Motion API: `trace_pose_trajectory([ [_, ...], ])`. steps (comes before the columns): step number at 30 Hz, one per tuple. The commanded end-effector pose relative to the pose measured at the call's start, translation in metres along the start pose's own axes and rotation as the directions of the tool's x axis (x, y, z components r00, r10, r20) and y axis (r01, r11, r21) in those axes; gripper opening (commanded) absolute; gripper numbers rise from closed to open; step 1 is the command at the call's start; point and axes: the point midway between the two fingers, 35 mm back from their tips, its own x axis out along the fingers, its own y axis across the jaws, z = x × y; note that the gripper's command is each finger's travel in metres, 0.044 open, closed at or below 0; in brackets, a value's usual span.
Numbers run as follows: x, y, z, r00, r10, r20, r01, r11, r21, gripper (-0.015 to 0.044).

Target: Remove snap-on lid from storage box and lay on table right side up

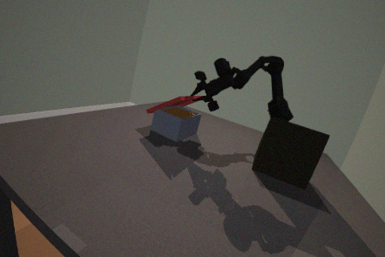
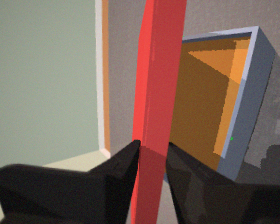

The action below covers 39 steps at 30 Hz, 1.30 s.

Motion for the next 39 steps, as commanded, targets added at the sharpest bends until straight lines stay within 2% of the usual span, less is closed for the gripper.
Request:
trace_pose_trajectory([
  [1, -0.001, 0.011, -0.001, 1.000, 0.010, -0.002, -0.010, 1.000, 0.007, 0.0000],
  [39, -0.024, 0.057, 0.000, 1.000, 0.010, -0.003, -0.010, 1.000, 0.008, 0.0000],
])
